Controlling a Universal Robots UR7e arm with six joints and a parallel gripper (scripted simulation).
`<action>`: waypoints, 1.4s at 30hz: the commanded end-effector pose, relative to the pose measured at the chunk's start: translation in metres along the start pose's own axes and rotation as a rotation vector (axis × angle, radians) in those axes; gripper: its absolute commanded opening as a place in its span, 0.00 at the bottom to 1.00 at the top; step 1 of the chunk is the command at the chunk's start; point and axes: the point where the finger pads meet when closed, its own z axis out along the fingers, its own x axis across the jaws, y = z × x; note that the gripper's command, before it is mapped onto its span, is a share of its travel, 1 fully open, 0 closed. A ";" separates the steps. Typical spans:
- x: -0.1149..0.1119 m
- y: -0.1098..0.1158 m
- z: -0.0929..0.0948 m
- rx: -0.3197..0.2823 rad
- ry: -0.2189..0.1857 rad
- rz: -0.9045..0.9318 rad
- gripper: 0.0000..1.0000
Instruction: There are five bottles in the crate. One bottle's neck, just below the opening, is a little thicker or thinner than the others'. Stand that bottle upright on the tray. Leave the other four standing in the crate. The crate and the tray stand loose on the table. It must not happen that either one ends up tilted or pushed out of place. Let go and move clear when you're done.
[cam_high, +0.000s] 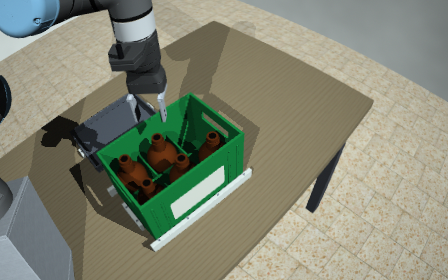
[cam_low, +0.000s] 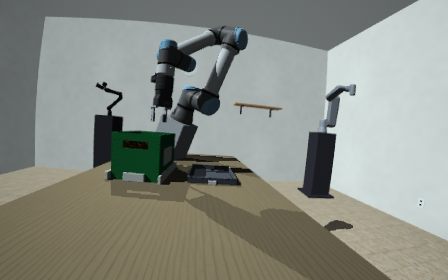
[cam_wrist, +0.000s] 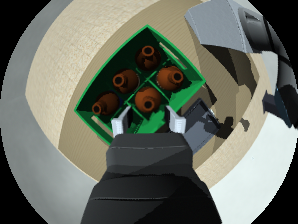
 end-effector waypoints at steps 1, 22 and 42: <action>0.000 0.000 0.000 0.000 -0.001 0.000 1.00; 0.000 0.000 0.004 0.000 -0.001 0.000 1.00; -0.001 0.000 0.025 0.000 -0.001 0.000 1.00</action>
